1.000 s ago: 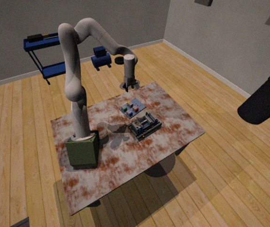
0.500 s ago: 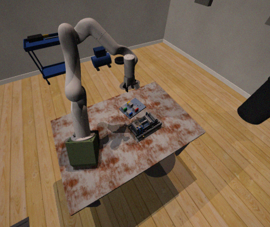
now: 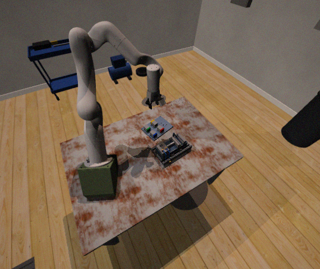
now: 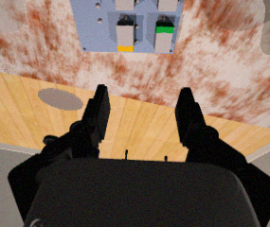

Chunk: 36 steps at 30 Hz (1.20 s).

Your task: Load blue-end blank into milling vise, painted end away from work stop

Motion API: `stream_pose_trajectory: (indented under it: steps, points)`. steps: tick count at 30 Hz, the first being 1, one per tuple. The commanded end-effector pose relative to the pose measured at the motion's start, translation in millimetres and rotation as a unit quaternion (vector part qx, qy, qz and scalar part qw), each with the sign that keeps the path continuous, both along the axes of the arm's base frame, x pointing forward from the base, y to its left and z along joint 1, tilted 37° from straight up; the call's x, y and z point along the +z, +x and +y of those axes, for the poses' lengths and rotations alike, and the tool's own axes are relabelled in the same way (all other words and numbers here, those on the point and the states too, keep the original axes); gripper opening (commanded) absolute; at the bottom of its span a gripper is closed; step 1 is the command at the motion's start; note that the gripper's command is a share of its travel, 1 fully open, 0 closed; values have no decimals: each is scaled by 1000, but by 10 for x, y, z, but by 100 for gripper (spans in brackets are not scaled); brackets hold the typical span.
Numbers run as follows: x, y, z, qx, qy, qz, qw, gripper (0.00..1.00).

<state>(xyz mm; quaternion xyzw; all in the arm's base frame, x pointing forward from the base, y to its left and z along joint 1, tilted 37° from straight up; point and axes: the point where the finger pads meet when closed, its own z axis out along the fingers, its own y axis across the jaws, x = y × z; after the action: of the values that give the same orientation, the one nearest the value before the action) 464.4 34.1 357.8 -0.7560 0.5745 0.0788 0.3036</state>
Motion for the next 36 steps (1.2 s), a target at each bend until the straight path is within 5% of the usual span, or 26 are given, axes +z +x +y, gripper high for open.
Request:
stream_pose_trajectory:
  steps: [1, 10, 20, 27, 36]
  points:
    - [7, 5, -3, 0, 0, -1, 1000, 72]
    - [7, 5, -3, 0, 0, -1, 1000, 72]
    - [-469, 41, 144, -1, 0, 0, 1000, 72]
    - [-469, 41, 144, -1, 0, 0, 1000, 72]
    - [-881, 68, 271, -1, 0, 0, 1000, 72]
